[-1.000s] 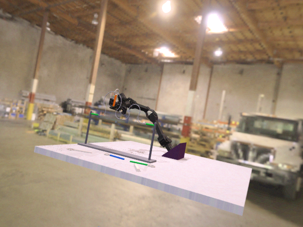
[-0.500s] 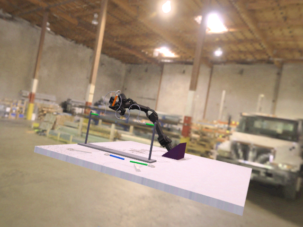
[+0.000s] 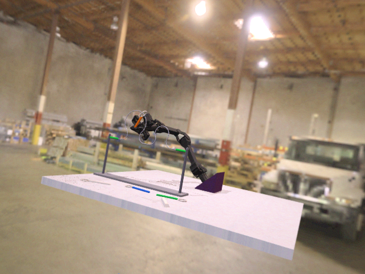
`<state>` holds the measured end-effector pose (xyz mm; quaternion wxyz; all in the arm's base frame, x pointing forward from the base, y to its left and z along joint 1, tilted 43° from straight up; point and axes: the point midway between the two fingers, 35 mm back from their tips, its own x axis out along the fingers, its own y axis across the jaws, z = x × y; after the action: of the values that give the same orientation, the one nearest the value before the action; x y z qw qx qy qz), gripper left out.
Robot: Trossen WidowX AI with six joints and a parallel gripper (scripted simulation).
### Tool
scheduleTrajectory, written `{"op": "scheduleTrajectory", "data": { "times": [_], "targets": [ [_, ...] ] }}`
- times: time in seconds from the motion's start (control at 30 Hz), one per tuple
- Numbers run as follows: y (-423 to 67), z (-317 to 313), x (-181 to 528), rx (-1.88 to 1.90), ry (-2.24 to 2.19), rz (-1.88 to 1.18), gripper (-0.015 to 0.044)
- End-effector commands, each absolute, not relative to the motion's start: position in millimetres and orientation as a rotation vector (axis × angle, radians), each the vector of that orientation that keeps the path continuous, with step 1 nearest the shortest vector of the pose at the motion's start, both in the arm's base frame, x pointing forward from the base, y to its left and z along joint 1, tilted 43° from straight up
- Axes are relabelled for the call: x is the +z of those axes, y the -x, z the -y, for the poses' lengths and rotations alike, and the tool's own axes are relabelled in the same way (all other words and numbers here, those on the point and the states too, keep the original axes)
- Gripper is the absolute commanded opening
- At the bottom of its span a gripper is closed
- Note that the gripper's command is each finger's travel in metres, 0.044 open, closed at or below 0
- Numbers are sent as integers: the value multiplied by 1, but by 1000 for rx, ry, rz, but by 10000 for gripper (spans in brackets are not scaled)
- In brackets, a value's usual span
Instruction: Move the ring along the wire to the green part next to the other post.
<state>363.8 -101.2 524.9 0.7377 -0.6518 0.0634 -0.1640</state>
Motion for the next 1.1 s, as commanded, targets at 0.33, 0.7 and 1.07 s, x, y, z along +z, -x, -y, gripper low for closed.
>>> {"op": "scheduleTrajectory", "data": {
  "times": [0.33,0.7,1.07],
  "targets": [
    [-364,101,531,-383,1610,-110,-150],
    [-364,100,537,-404,1745,-87,-150],
    [-364,99,543,-425,1880,-63,-150]
  ]
}}
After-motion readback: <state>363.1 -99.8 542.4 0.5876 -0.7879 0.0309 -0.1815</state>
